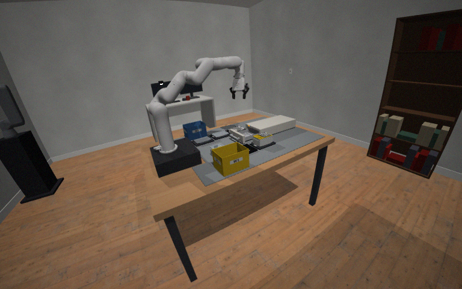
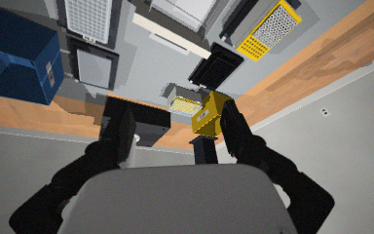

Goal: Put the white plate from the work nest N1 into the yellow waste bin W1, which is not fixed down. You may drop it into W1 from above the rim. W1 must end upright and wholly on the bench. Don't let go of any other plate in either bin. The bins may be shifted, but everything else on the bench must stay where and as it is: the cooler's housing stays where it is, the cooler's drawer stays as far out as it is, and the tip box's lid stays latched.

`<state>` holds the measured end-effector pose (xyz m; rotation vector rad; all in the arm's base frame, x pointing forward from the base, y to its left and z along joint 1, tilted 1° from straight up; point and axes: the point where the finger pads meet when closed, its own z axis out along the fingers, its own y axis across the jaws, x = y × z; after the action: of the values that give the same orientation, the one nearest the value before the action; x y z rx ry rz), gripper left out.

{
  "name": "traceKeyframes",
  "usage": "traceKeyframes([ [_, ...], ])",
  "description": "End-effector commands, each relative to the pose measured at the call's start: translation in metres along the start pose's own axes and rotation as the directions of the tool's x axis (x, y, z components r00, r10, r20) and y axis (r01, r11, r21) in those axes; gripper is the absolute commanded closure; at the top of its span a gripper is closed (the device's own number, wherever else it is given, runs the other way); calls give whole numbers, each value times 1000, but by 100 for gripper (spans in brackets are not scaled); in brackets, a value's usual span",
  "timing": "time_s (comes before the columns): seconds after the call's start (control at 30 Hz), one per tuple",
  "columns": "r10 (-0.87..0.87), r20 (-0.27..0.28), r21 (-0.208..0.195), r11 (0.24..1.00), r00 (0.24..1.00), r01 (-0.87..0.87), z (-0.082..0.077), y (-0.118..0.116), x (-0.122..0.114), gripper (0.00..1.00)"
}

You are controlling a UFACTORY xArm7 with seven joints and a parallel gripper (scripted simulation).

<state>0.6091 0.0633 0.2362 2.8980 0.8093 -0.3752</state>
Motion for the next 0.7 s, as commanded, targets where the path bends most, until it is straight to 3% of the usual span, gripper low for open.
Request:
traceKeyframes([
  [0.0,1,-5,-2,1000,1000,-1,-3,0,0,0],
  [0.53,1,-5,-2,1000,1000,-1,-3,0,0,0],
  [0.67,98,-62,11,995,993,-97,4,1,-16,0],
])
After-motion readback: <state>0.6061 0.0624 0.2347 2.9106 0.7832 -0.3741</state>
